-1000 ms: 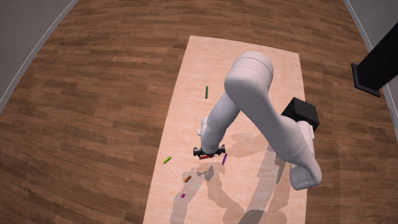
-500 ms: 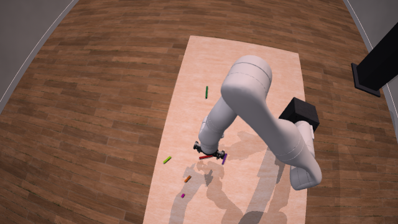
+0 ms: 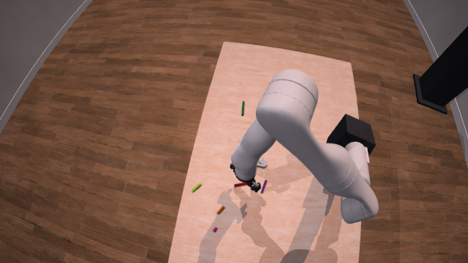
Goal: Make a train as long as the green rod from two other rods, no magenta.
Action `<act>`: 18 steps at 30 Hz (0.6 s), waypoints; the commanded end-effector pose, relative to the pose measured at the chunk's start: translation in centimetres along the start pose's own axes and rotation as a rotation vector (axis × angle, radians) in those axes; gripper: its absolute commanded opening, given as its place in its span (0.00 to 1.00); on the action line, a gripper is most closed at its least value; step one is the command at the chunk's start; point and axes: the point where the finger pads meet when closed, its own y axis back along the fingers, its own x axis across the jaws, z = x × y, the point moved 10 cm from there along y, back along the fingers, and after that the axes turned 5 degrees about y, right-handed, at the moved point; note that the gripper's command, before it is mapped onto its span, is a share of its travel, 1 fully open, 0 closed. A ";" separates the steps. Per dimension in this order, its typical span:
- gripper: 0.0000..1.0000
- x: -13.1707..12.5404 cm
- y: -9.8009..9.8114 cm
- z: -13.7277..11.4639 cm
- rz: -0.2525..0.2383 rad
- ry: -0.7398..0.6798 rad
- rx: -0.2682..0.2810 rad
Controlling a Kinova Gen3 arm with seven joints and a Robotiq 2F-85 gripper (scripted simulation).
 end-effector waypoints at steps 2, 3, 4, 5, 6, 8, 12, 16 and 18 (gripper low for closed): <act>1.00 -0.4 0.1 0.1 -0.010 -0.096 0.004; 1.00 -0.4 0.1 0.1 -0.010 -0.121 0.004; 1.00 -0.4 0.1 0.1 -0.011 -0.146 0.004; 1.00 -0.4 0.1 0.1 -0.011 -0.170 0.004; 1.00 -0.4 0.1 0.1 -0.011 -0.194 0.004; 1.00 -0.4 0.1 0.1 -0.011 -0.239 0.004; 1.00 -0.5 0.2 0.1 -0.011 -0.320 0.003; 1.00 -0.5 0.2 0.1 -0.011 -0.355 0.003; 1.00 -0.5 0.2 0.2 -0.011 -0.388 0.003</act>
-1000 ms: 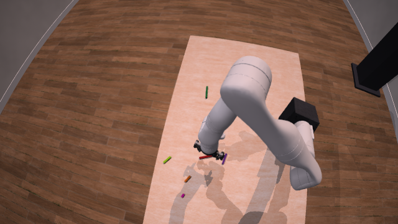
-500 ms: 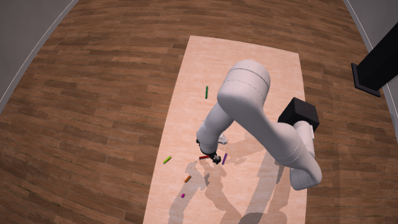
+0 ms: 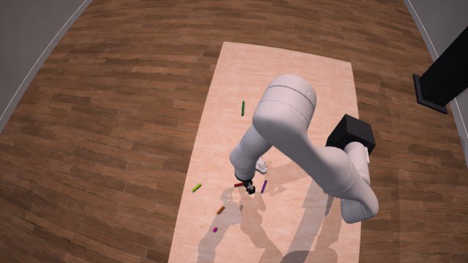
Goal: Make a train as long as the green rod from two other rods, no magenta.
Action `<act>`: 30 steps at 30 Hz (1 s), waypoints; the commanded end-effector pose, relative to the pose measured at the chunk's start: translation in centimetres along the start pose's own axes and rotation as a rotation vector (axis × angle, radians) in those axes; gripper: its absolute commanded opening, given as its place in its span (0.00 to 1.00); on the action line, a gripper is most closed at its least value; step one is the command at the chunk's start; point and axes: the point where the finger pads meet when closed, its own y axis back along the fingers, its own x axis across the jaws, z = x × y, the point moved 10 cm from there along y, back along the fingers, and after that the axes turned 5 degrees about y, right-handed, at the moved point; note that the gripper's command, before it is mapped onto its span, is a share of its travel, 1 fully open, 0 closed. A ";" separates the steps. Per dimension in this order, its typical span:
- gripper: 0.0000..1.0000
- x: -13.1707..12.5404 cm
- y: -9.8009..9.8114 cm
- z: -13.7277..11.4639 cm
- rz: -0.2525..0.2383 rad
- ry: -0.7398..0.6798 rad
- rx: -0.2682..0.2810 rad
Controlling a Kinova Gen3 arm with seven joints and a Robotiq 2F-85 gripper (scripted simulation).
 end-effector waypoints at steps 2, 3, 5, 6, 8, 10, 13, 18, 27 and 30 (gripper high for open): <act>1.00 -0.2 0.1 0.1 -0.003 -0.066 0.003; 1.00 -0.2 0.1 0.1 -0.003 -0.080 0.003; 1.00 -0.2 0.1 0.1 -0.003 -0.105 0.003; 1.00 -0.2 0.1 0.1 -0.003 -0.116 0.003; 1.00 -0.2 0.1 0.1 -0.003 -0.137 0.003; 1.00 -0.2 0.1 0.1 -0.003 -0.155 0.003; 1.00 -0.2 0.1 0.2 -0.003 -0.177 0.003; 1.00 -0.2 0.1 0.2 -0.003 -0.192 0.003; 1.00 -0.2 0.1 0.2 -0.003 -0.213 0.003; 1.00 -0.2 0.1 0.2 -0.003 -0.214 0.003</act>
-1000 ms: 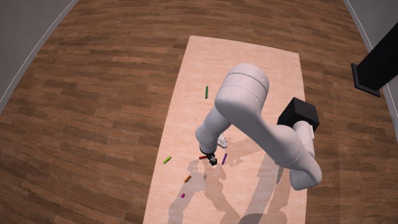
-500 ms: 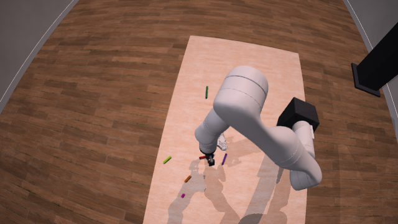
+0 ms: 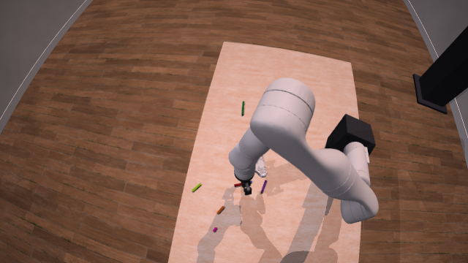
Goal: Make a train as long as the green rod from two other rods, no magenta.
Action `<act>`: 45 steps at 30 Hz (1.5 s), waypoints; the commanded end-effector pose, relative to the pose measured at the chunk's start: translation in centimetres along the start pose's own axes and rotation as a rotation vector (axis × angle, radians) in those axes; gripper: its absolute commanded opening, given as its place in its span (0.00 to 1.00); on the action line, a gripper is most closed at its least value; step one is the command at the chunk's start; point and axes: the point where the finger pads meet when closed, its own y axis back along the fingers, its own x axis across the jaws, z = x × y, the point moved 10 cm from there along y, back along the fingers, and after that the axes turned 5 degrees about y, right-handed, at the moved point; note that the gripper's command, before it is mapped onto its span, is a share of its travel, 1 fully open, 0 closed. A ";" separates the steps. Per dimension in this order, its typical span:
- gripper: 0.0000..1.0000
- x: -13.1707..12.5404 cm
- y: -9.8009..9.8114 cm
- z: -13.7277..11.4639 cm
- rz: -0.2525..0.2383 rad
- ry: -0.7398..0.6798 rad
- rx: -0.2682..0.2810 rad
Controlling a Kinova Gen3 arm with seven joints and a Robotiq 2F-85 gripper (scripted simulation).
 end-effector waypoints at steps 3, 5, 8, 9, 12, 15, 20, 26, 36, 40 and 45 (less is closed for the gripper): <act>1.00 -0.1 0.1 0.1 -0.001 -0.016 0.001; 0.24 -0.1 0.1 0.1 -0.001 -0.016 0.001; 0.24 -0.1 0.1 0.1 -0.001 -0.016 0.001; 0.24 -0.1 0.1 0.1 -0.001 -0.016 0.001; 0.24 -0.1 0.1 0.1 -0.001 -0.016 0.001; 0.24 -0.1 0.1 0.1 -0.001 -0.016 0.001; 0.24 -0.1 0.1 0.1 -0.001 -0.016 0.001; 0.24 -0.1 0.1 0.1 -0.001 -0.016 0.001; 0.24 -0.1 0.1 0.1 -0.001 -0.016 0.001; 0.24 -0.1 0.1 0.1 -0.001 -0.016 0.001; 0.24 -0.1 0.0 0.1 -0.001 -0.018 0.001</act>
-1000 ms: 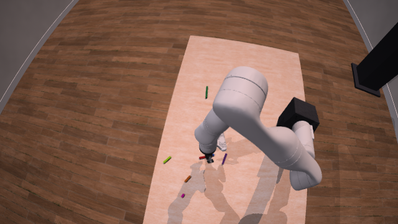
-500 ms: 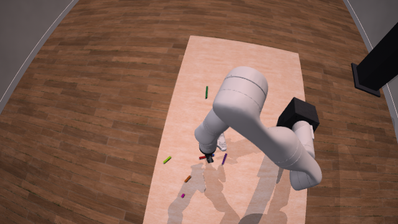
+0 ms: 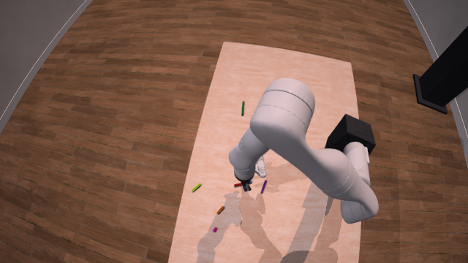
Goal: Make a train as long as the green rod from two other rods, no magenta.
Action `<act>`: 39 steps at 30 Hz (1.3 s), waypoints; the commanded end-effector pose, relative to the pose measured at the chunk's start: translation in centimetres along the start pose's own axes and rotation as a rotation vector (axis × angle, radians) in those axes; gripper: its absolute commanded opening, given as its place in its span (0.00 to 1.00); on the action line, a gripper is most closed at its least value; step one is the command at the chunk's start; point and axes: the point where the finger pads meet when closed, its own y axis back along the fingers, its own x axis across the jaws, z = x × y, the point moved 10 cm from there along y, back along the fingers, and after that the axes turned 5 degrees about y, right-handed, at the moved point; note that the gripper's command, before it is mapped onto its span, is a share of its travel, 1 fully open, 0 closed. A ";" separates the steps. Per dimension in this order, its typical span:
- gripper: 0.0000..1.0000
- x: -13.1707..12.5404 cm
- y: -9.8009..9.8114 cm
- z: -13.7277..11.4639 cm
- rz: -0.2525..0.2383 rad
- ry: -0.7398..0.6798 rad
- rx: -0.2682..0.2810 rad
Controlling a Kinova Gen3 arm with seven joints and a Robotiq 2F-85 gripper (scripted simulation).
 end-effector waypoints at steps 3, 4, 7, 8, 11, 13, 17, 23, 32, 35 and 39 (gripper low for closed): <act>0.24 -0.1 -0.1 0.1 -0.001 -0.018 0.001; 0.24 -0.1 -0.1 0.1 -0.001 -0.020 0.001; 0.24 -0.1 -0.2 0.1 -0.001 -0.023 0.001; 0.24 -0.1 -0.2 0.1 -0.001 -0.023 0.001; 0.24 -0.1 -0.5 0.1 -0.001 -0.028 0.001; 0.24 -0.1 -0.7 0.1 -0.001 -0.028 0.001; 0.24 -0.2 -1.2 0.2 -0.001 -0.028 0.001; 0.24 -0.2 -2.1 0.2 -0.001 -0.028 0.001; 0.24 -0.2 -3.2 0.3 -0.001 -0.028 0.001; 0.24 -0.2 -3.7 0.3 -0.001 -0.028 0.001; 0.24 -0.2 -4.2 0.3 -0.001 -0.028 0.001</act>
